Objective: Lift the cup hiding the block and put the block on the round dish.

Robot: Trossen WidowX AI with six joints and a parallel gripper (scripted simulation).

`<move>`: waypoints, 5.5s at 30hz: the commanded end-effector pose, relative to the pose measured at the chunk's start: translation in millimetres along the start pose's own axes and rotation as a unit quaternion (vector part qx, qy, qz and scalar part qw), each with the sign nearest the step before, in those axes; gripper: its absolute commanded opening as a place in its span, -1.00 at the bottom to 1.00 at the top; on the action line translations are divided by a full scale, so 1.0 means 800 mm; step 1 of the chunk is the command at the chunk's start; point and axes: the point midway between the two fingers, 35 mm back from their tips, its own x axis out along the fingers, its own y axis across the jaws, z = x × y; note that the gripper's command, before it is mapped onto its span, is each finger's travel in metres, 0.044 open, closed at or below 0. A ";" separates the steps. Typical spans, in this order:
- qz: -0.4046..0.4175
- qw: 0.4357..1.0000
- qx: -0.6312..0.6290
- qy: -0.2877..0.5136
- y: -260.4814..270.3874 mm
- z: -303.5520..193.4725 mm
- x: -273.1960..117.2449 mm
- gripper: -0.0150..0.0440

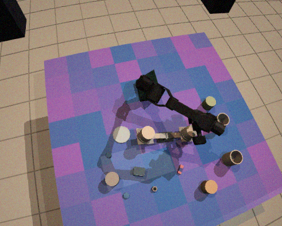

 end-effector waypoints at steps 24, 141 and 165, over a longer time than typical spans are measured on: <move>0.002 1.000 -0.001 0.005 0.002 -0.005 0.044 0.60; 0.005 1.000 -0.004 0.005 0.001 -0.003 -0.114 -0.49; 0.005 1.000 -0.004 0.005 0.001 -0.003 -0.114 -0.49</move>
